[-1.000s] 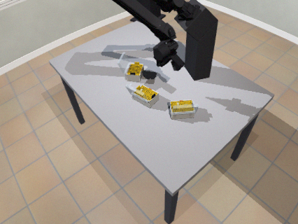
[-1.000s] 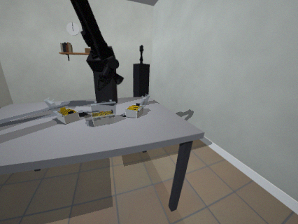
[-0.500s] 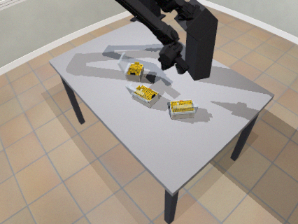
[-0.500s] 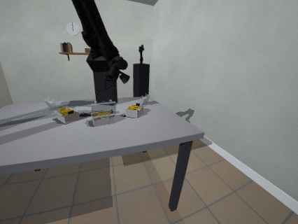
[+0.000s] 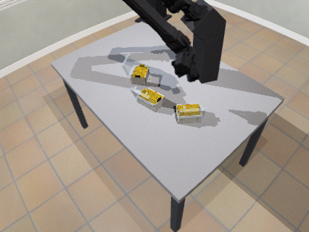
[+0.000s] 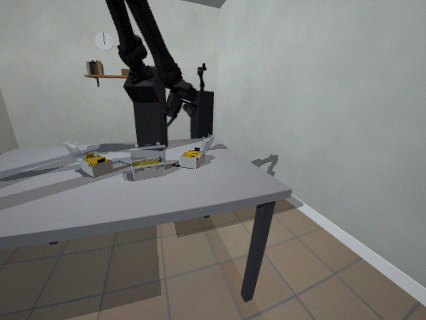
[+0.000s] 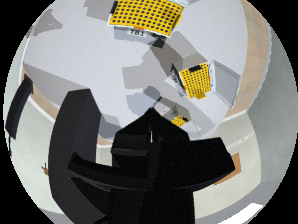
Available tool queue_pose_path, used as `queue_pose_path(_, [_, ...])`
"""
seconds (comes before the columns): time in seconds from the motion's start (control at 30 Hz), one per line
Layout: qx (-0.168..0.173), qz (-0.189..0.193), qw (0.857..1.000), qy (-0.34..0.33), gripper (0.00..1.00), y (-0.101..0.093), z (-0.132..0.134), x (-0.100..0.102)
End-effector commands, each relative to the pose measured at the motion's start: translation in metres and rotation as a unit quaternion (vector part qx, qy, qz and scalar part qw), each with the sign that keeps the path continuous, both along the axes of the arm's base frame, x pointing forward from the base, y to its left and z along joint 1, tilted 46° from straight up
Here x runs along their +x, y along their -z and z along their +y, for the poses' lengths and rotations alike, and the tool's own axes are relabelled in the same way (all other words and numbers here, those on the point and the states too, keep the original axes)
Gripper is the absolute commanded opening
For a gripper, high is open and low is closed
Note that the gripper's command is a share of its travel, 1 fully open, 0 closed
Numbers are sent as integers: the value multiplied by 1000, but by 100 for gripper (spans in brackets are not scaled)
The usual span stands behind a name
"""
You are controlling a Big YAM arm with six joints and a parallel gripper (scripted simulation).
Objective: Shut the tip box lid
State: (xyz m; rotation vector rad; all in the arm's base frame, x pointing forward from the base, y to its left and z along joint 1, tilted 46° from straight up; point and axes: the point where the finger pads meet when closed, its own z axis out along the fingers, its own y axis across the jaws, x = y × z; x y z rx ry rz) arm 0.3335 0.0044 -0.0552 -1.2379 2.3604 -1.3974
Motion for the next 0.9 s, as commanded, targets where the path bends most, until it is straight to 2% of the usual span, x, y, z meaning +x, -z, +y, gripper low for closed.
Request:
queue_pose_path(0.0, [61, -66, 991, 98, 0, -5, -5, -1])
queue_pose_path(0.1, [95, -92, 984, 121, 0, -5, -5, -1])
queue_pose_path(0.17, [95, -92, 984, 121, 0, -5, -5, -1])
queue_pose_path(0.27, [130, -119, 974, 145, 0, -5, -5, -1])
queue_pose_path(0.33, [146, -127, 968, 161, 0, -2, -10, -12])
queue_pose_path(0.67, [262, -219, 911, 233, 0, -2, -8, -9])
queue_pose_path(0.73, [262, -219, 911, 233, 0, -2, -8, -9])
queue_pose_path(0.87, [304, -250, 881, 261, 0, -2, -8, -10])
